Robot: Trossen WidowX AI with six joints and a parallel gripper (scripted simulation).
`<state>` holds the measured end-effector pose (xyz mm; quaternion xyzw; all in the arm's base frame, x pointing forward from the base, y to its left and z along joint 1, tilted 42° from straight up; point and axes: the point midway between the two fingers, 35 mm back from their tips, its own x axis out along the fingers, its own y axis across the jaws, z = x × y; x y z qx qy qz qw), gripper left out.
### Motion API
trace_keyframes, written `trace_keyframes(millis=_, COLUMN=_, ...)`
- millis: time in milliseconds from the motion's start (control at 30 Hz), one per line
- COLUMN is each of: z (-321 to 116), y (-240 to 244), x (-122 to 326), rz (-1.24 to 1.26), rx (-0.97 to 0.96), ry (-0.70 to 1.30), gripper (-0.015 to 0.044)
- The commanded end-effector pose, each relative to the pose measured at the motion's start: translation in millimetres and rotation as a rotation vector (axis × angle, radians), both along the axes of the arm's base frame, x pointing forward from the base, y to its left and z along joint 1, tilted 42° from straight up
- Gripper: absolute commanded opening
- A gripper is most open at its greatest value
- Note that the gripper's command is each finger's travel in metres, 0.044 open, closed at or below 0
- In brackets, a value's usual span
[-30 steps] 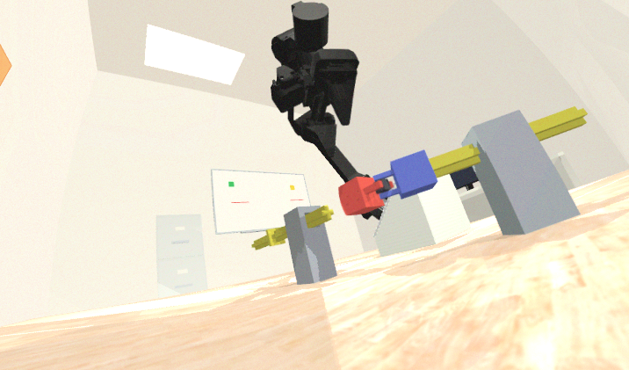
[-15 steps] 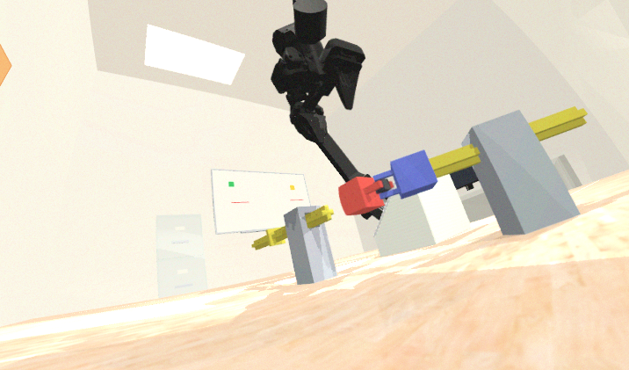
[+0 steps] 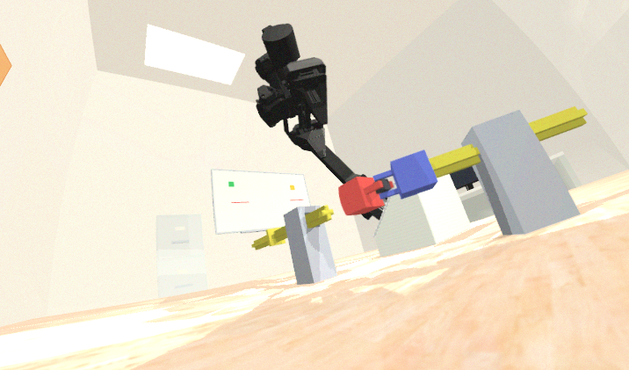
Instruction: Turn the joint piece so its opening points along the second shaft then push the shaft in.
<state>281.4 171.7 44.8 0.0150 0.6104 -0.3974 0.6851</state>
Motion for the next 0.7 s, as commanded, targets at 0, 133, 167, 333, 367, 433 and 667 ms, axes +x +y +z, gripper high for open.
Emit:
trace_keyframes(millis=0, z=2, y=-8, x=-1, rz=-0.097, rx=0.037, ry=-0.047, gripper=0.044)
trace_keyframes(millis=133, z=4, y=-18, x=0, rz=-0.214, rx=0.076, ry=-0.102, gripper=0.044)
trace_keyframes(millis=167, z=5, y=-21, x=0, rz=-0.244, rx=0.086, ry=-0.116, gripper=0.044)
trace_keyframes(millis=333, z=6, y=-33, x=1, rz=-0.393, rx=0.133, ry=-0.182, gripper=0.044)
trace_keyframes(millis=367, z=7, y=-35, x=1, rz=-0.422, rx=0.142, ry=-0.195, gripper=0.044)
trace_keyframes(millis=433, z=8, y=-40, x=1, rz=-0.482, rx=0.16, ry=-0.221, gripper=0.044)
trace_keyframes(millis=667, z=10, y=-57, x=0, rz=-0.692, rx=0.224, ry=-0.306, gripper=0.044)
